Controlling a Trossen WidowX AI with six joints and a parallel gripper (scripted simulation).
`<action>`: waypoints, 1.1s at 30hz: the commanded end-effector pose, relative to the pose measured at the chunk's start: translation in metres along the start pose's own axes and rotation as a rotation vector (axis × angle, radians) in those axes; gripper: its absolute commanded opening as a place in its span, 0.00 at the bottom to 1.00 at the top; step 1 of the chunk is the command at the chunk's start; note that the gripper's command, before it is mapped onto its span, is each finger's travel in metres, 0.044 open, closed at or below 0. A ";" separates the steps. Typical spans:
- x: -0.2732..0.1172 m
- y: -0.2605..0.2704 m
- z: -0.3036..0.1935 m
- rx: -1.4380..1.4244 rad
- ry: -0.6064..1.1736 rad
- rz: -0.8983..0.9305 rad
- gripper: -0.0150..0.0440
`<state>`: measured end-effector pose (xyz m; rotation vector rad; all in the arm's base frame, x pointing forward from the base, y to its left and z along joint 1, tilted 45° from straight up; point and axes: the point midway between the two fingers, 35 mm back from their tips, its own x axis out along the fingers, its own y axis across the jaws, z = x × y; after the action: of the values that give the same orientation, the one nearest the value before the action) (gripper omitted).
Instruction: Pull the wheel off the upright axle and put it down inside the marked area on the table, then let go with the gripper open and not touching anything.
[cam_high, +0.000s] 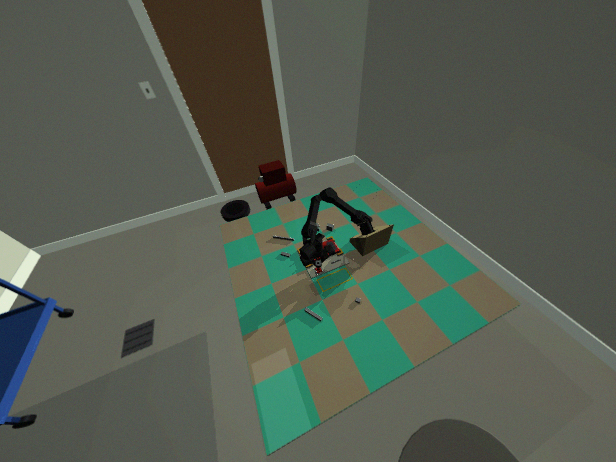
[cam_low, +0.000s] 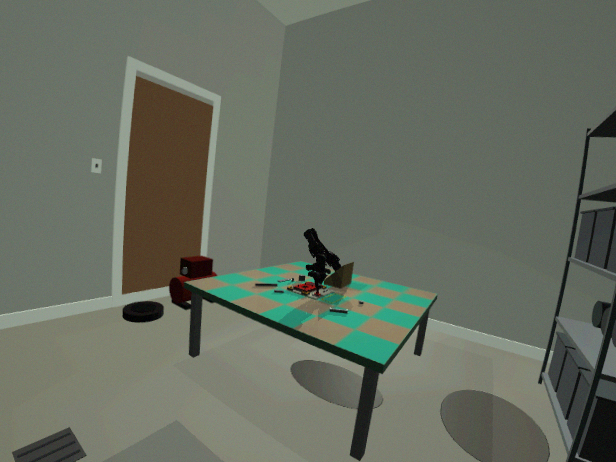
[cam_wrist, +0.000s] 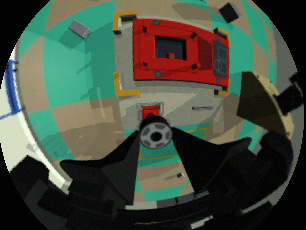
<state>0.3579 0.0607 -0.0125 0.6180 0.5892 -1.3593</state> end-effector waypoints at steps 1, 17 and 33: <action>-0.002 0.001 0.000 0.005 0.005 0.001 0.25; -0.018 0.000 0.000 0.004 0.006 0.002 0.25; -0.040 -0.023 -0.042 -0.004 0.009 0.000 0.25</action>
<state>0.3391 0.1049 -0.0040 0.6281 0.5898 -1.3553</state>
